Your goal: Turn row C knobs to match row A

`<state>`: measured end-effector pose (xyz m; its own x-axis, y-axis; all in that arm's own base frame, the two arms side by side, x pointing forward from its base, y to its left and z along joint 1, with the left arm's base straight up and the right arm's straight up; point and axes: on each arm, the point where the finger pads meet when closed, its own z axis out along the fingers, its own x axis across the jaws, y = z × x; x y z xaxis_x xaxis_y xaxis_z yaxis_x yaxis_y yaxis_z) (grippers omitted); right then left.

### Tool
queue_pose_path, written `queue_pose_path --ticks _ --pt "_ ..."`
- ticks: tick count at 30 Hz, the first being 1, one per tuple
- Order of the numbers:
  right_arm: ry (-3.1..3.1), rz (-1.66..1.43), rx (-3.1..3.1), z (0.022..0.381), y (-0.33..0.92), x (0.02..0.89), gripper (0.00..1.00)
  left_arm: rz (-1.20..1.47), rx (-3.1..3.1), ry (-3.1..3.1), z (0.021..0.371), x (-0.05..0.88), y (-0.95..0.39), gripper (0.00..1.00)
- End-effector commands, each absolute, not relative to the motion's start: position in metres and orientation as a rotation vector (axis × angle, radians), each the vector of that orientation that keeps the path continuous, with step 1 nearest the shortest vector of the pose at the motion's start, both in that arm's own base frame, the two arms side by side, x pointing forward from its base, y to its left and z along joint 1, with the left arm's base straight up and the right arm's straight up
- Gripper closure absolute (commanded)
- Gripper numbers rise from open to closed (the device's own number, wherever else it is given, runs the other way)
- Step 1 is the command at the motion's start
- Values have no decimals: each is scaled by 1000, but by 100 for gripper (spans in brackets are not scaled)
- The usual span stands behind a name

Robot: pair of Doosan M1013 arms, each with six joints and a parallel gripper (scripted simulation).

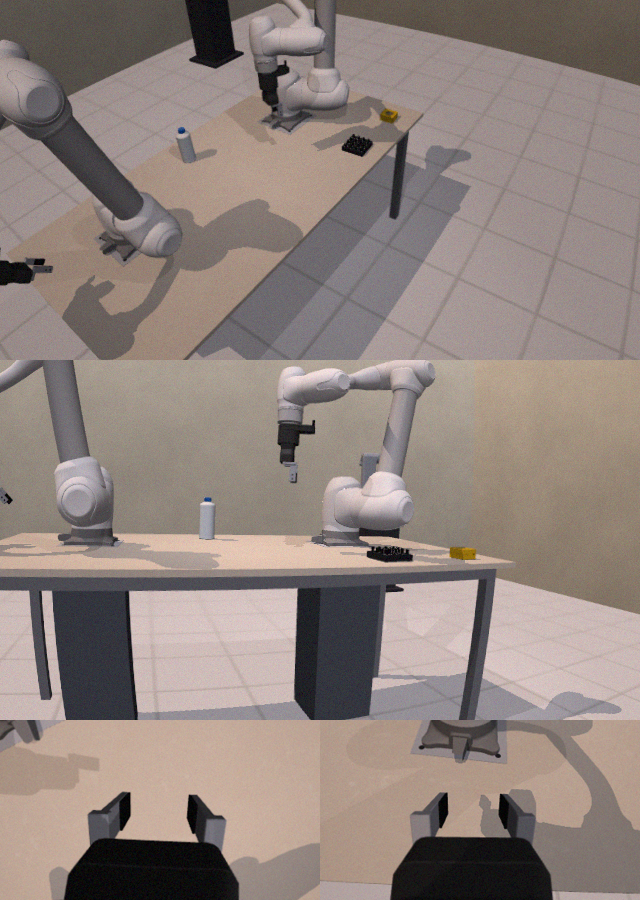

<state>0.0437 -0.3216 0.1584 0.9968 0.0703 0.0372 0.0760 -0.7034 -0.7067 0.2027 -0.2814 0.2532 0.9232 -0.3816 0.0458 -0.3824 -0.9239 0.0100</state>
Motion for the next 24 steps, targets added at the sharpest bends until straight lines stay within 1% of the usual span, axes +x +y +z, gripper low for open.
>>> queue_pose_path --ticks 1,5,7,12,14,19,24 --pt "-101 -10 -2354 159 -322 44 0 52 3025 -771 244 235 -271 0" --pt "-101 -10 -2354 159 -322 44 0 50 2986 -931 235 266 -256 0" --pt "-101 -10 -2354 159 -322 44 0 50 2986 -931 235 266 -256 0" --pt "-101 -10 -2354 159 -322 44 0 45 2907 -1178 220 311 -227 0" --pt "-101 -10 -2354 159 -322 44 0 45 2907 -1178 220 311 -227 0" --pt "-101 -10 -2354 159 -322 44 0 36 2804 -1420 204 351 -191 0" --pt "-101 -10 -2354 159 -322 44 0 32 2765 -1497 199 363 -178 0"
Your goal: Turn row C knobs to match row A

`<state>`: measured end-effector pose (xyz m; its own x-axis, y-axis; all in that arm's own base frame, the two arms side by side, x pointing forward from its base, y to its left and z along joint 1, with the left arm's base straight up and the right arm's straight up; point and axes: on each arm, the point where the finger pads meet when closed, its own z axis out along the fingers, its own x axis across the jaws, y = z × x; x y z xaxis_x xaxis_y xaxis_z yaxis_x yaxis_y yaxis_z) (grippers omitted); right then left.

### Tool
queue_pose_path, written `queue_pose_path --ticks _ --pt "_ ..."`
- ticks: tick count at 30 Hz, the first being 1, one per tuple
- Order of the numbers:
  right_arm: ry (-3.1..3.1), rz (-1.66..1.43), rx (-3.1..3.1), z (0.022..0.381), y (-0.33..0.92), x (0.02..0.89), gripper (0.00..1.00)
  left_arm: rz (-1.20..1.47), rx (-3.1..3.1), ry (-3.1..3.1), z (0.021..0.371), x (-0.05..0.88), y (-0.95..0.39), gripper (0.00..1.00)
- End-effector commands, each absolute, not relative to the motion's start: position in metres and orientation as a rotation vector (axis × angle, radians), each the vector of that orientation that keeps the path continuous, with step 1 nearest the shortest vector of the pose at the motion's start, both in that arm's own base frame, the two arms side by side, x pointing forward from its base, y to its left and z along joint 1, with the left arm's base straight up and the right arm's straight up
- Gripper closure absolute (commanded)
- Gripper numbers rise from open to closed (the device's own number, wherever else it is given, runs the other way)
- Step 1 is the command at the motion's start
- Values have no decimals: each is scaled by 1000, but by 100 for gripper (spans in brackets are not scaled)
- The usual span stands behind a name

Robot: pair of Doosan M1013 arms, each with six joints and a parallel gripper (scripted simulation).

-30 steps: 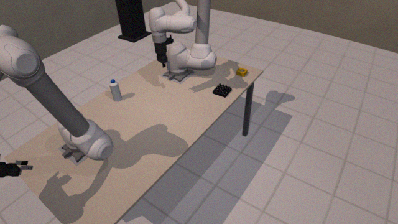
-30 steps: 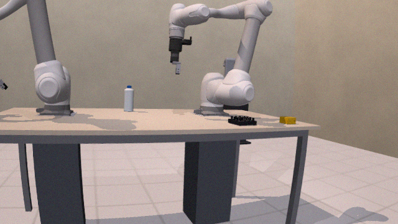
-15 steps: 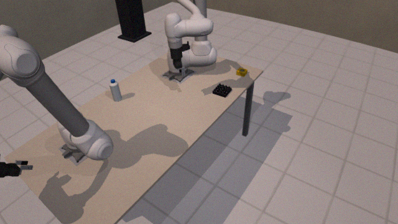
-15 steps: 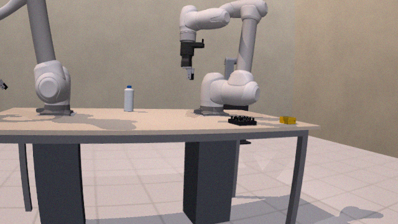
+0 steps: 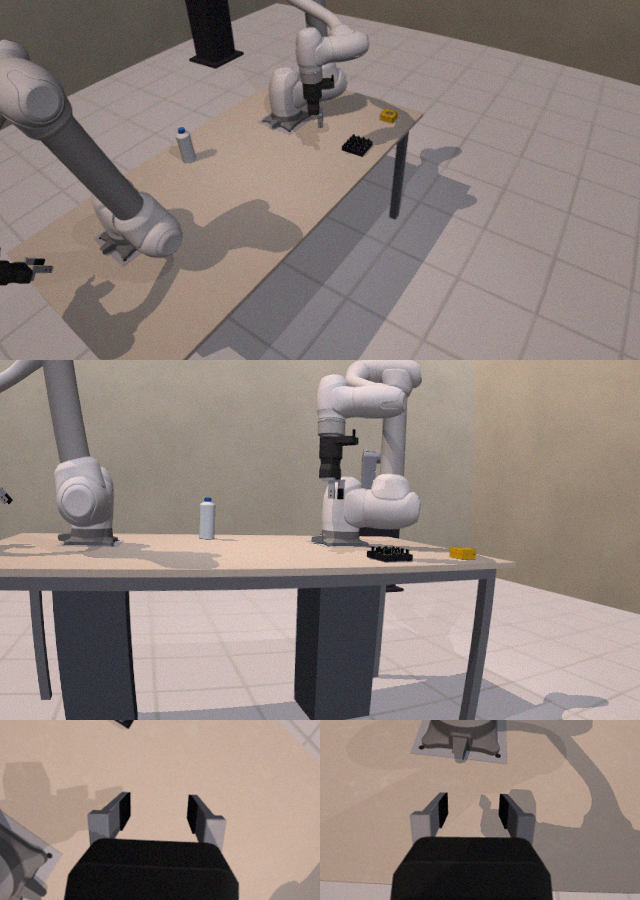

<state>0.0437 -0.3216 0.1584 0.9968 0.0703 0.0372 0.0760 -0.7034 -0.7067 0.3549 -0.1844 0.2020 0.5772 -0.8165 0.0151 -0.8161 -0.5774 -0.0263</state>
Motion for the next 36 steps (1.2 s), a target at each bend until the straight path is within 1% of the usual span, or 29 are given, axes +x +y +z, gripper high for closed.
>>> queue_pose_path --ticks 1,11,23,36 --pt "-101 -10 -2354 159 -322 44 0 -29 -2718 1566 194 374 -164 0" --pt "-101 -10 -2354 159 -322 44 0 -14 -2515 1874 171 413 -100 0" --pt "-101 -10 -2354 159 -322 44 0 -2 -2300 2137 149 434 -33 0" --pt "-101 -10 -2354 159 -322 44 0 0 -2264 2177 146 436 -22 0"
